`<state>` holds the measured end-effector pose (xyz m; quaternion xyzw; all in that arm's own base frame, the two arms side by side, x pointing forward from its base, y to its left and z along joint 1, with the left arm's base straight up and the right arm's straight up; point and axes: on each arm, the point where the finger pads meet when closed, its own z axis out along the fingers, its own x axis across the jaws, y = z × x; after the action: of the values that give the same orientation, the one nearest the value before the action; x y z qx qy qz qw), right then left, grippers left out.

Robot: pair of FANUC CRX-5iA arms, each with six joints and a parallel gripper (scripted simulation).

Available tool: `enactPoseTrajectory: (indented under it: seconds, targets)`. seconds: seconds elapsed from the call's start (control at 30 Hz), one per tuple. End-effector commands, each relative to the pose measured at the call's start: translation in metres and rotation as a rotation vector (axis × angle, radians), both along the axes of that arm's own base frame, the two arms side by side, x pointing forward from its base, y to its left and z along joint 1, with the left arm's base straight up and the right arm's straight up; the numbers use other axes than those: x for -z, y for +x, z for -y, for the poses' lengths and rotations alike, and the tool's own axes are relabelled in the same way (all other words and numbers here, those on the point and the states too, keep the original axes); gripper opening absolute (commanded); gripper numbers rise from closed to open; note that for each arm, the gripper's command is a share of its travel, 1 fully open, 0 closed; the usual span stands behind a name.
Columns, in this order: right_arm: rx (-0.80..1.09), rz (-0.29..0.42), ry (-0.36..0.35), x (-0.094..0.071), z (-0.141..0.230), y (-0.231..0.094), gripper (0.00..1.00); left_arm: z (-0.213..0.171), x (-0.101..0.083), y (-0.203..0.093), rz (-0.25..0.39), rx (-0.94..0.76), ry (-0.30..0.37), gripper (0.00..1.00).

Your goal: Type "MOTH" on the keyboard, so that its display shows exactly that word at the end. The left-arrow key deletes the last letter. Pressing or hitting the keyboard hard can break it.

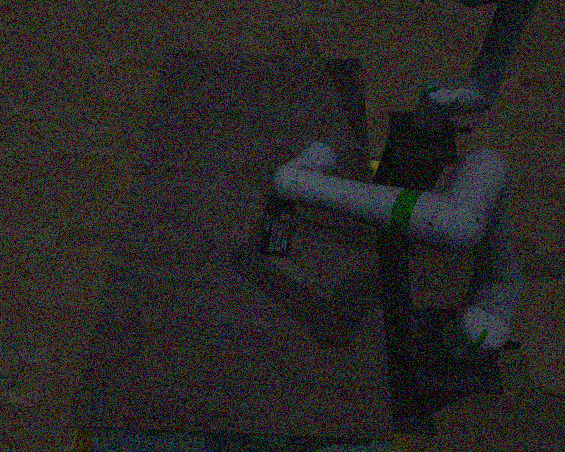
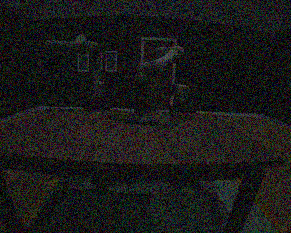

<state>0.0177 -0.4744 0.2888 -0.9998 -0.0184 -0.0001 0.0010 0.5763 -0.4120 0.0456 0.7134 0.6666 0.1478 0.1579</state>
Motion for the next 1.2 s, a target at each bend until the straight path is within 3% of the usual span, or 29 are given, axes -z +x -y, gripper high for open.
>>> enactPoseTrajectory:
  seconds: [0.0, 0.6, 1.17]
  targets:
    - [0.000, 0.000, -0.002, -0.001, 0.000, 0.000, 1.00, 0.000, -0.002, 0.001, 0.002, 0.000, -0.002, 0.00]
    - [0.000, 0.000, -0.002, -0.001, 0.000, 0.000, 1.00, 0.000, -0.022, 0.001, 0.002, 0.000, -0.002, 0.00]
    - [0.000, 0.000, -0.002, -0.001, 0.000, 0.000, 1.00, 0.000, -0.024, 0.001, 0.002, 0.000, -0.002, 0.00]
